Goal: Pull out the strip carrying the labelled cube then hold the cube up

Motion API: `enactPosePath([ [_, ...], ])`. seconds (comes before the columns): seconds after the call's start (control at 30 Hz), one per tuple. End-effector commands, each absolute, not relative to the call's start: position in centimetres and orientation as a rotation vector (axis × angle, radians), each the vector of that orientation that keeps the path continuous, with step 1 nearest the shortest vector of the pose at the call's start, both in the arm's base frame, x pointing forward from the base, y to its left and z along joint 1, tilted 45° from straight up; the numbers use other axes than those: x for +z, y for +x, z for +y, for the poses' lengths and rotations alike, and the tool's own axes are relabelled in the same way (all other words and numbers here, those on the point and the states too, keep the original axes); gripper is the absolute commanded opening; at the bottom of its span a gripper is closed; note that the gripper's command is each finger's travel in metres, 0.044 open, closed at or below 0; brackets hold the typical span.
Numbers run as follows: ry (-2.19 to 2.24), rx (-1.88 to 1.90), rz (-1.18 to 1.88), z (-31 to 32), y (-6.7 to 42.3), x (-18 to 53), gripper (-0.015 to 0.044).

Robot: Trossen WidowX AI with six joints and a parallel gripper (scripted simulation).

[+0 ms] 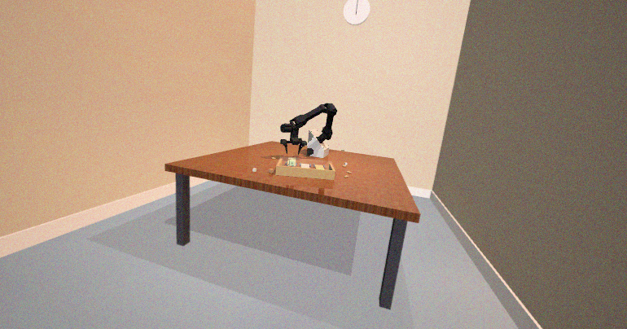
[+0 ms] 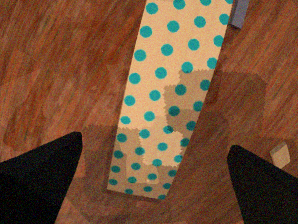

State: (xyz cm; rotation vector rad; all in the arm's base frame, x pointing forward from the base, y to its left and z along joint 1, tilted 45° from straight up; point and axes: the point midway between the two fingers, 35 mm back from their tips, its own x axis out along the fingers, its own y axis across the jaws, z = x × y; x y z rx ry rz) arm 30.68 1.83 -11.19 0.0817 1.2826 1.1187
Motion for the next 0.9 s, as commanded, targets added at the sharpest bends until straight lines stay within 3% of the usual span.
enactPosePath([
  [0.0, 0.082, 1.118, 1.274, 2.4, 32.2, -10.5, 0.0440],
  [0.87, 0.081, 1.119, 1.269, 5.6, 40.4, -6.9, 0.0440],
])
